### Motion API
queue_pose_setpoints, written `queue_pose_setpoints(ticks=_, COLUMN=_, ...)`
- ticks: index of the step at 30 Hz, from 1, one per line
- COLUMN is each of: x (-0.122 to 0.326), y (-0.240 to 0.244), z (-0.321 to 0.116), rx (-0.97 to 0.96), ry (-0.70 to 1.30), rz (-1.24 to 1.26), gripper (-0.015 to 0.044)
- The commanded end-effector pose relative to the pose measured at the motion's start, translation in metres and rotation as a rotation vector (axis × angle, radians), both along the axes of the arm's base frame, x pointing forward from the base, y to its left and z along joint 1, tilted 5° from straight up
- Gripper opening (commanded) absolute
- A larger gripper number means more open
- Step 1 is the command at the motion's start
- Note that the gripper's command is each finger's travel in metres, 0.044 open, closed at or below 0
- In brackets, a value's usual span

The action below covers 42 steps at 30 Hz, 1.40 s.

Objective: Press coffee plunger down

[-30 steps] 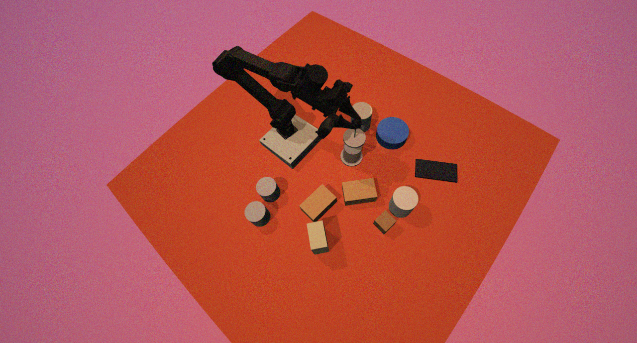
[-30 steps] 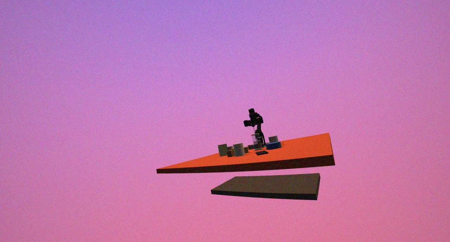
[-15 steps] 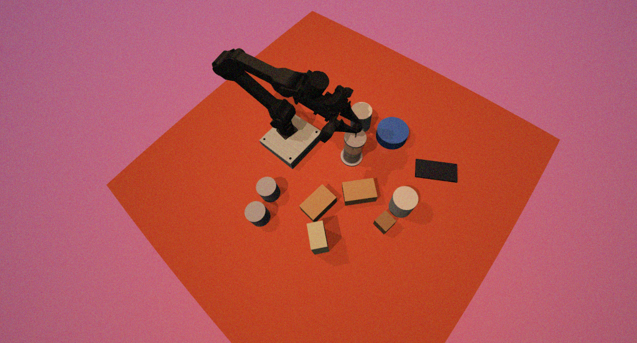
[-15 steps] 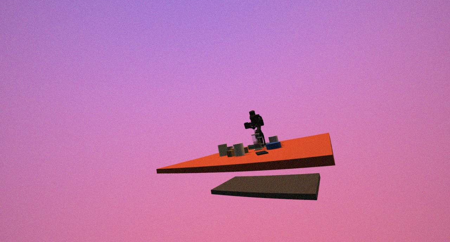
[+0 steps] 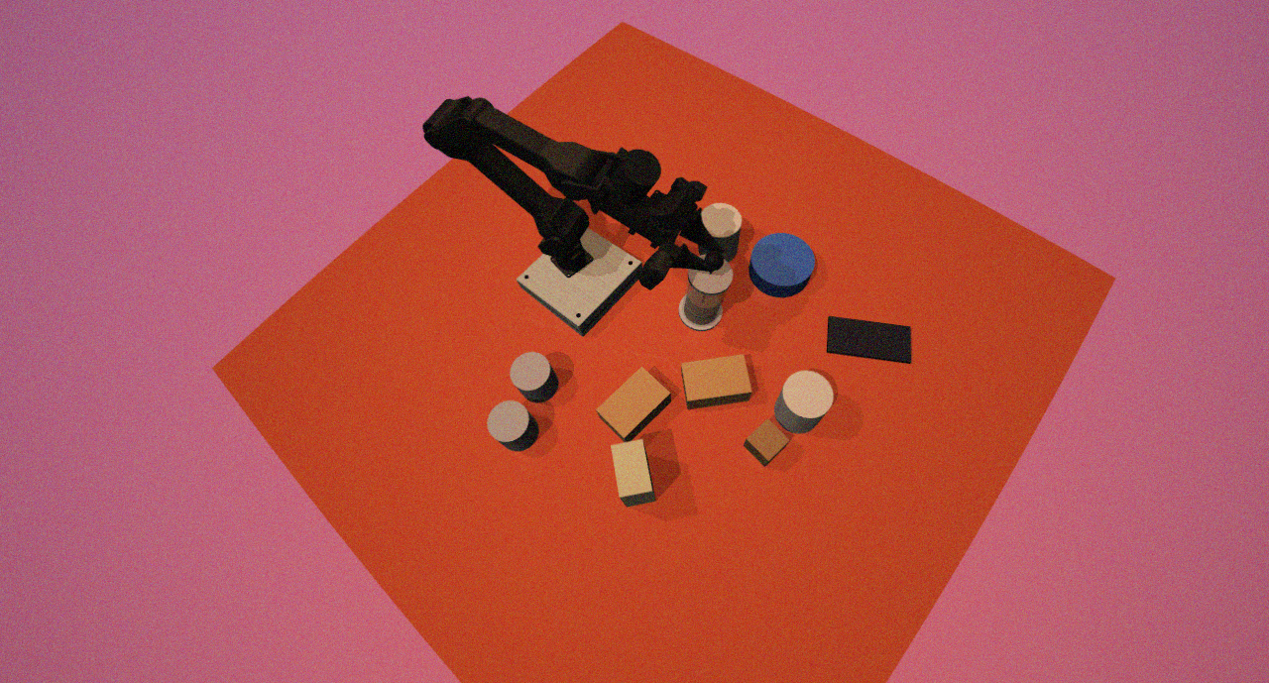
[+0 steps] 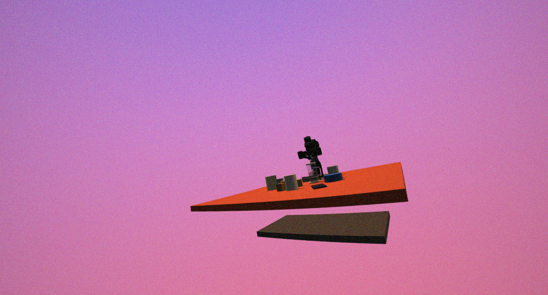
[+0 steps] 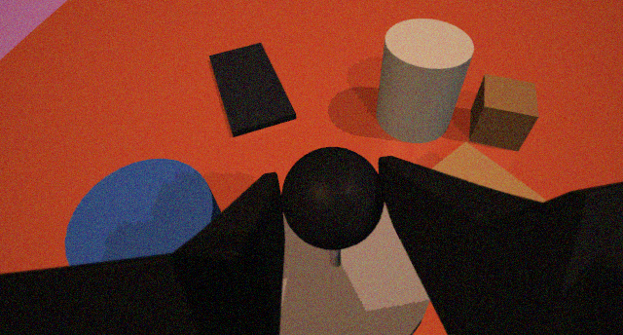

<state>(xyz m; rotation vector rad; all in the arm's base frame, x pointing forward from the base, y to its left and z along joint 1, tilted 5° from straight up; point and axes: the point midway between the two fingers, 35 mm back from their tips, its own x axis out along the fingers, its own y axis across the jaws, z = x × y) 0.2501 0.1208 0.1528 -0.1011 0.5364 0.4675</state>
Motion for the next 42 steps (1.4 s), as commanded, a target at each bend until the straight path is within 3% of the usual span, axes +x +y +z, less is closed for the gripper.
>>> queue_pose_setpoints(ticks=1, x=-0.0010, y=-0.0001, z=-0.0134, rx=-0.010, ry=0.046, rz=-0.006, gripper=0.0126)
queue_pose_setpoints(ticks=42, x=0.0036, y=0.0022, z=-0.0079, rx=-0.011, ry=0.026, rz=0.000, gripper=0.0126)
